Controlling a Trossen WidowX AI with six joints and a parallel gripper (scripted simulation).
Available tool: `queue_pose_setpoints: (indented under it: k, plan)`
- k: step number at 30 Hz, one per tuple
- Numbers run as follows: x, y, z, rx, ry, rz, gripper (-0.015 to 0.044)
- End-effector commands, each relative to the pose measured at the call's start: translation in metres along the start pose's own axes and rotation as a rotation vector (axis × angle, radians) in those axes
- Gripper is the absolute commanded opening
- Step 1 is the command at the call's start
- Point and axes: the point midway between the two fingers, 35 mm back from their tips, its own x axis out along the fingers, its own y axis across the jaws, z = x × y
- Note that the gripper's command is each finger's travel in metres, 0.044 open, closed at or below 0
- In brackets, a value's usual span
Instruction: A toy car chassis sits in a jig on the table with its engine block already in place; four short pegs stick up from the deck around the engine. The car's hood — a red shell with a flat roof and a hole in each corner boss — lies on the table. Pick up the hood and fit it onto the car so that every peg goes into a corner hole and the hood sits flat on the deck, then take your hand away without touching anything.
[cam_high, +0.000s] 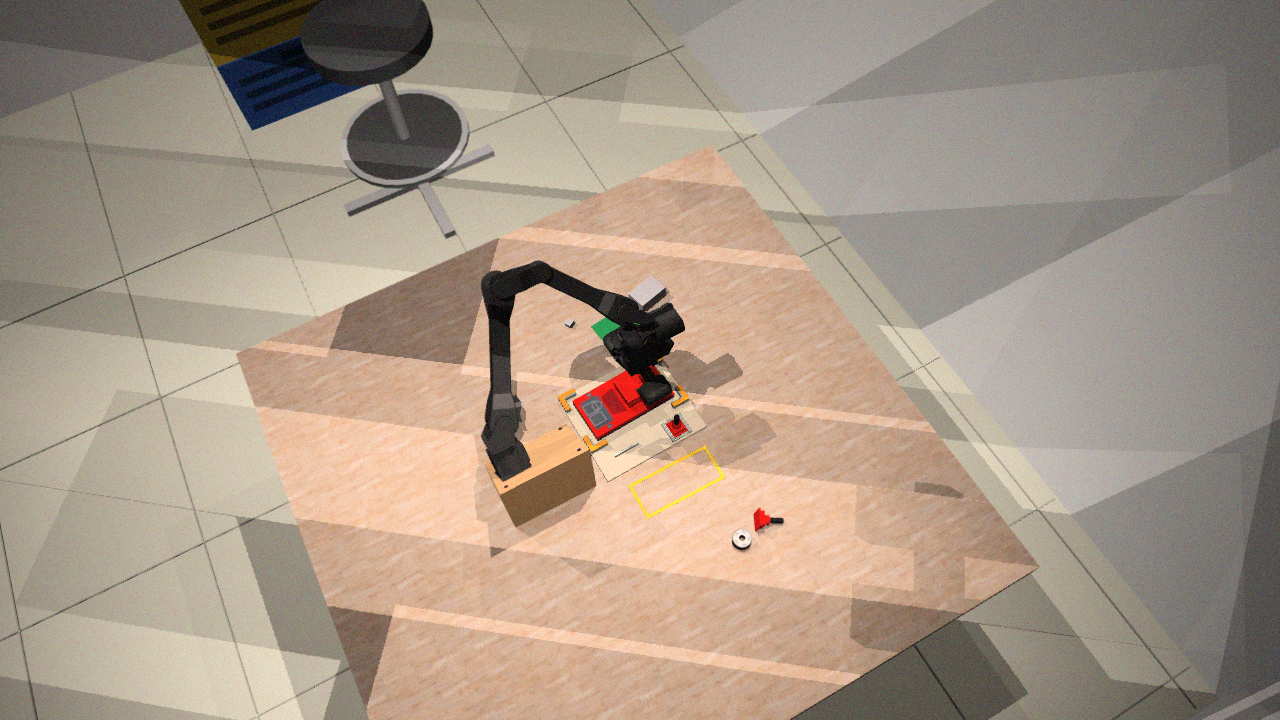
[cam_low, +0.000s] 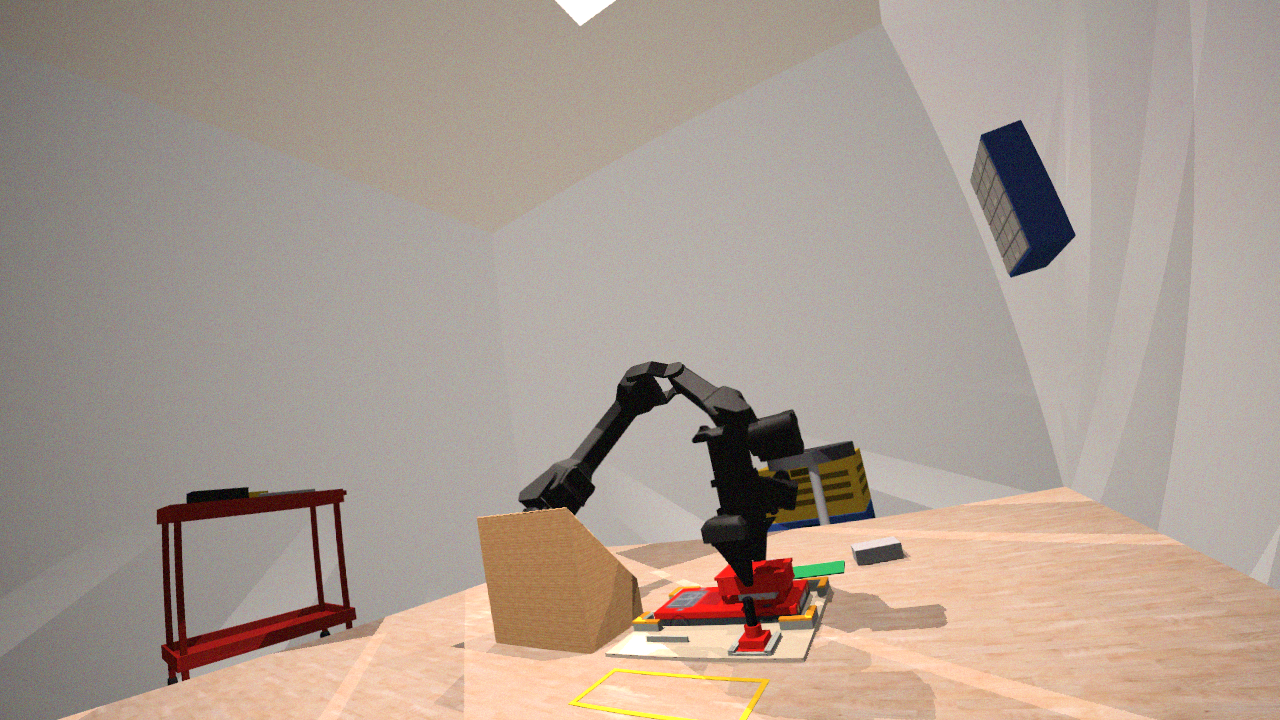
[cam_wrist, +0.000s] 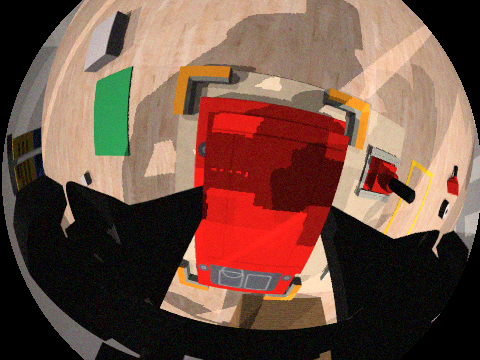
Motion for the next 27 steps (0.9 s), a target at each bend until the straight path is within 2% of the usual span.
queue_pose_setpoints:
  k: [1,27]
  plan:
    - [0.0021,0.0007,-0.0001,0.001,0.000,0.003,0.0000]
    - [-0.0044,0.0005,-0.0001,0.001,-0.001,0.002,0.0000]
